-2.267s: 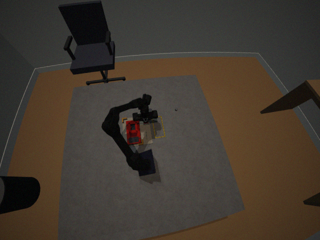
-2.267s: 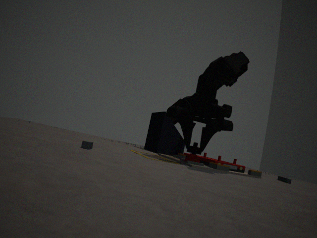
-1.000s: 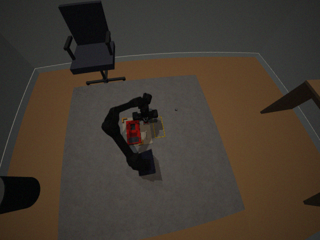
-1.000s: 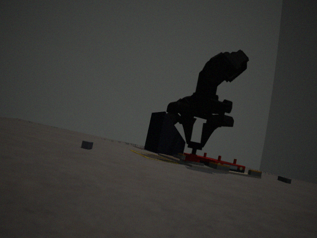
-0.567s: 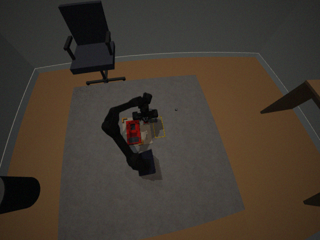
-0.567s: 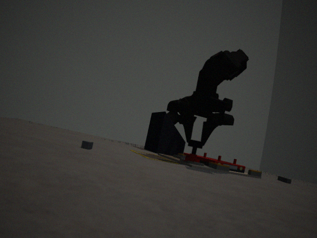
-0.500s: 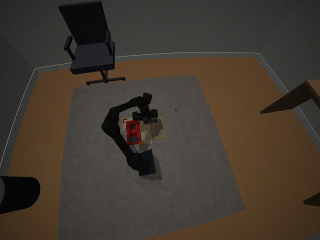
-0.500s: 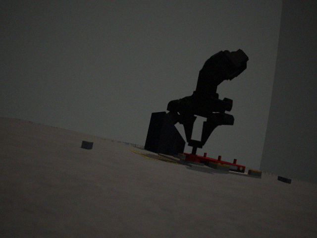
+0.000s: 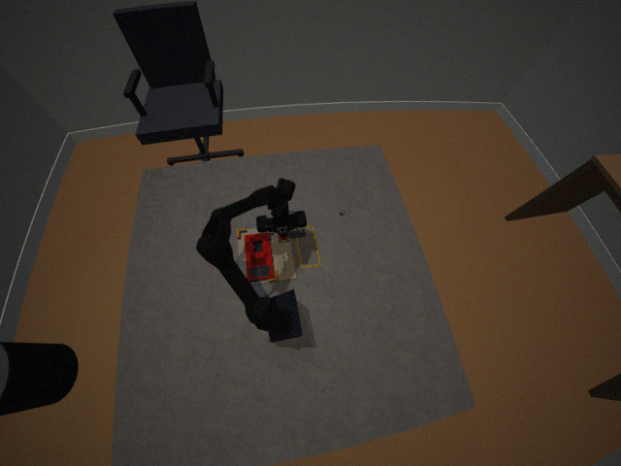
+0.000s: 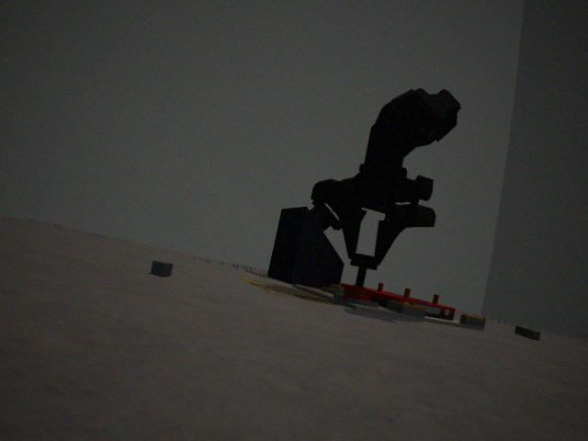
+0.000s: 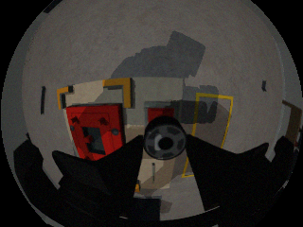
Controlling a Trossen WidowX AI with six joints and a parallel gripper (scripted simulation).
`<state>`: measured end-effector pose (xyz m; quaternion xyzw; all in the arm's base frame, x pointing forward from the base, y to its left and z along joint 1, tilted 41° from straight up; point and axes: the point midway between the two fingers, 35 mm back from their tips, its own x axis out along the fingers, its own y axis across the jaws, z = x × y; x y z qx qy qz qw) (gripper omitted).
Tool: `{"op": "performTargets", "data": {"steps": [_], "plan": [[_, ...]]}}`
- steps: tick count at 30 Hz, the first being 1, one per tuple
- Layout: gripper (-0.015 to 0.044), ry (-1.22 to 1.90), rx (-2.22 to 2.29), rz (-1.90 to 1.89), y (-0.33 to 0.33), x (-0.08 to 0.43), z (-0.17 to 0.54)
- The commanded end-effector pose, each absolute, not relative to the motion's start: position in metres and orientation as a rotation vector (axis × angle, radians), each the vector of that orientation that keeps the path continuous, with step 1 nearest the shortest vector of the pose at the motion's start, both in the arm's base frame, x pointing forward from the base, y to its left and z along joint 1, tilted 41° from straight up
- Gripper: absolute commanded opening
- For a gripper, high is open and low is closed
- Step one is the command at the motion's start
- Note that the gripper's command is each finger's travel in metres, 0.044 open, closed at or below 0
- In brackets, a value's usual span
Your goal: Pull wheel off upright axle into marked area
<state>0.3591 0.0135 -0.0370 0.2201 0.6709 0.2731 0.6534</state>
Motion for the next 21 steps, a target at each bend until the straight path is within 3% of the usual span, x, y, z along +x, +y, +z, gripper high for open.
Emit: {"op": "performTargets", "data": {"steps": [1, 21], "plan": [[0.0000, 1.518, 0.495, 0.619, 0.0115, 0.3597, -0.0348], [0.0000, 1.517, 0.496, 0.618, 0.0048, 0.3602, -0.0272]]}}
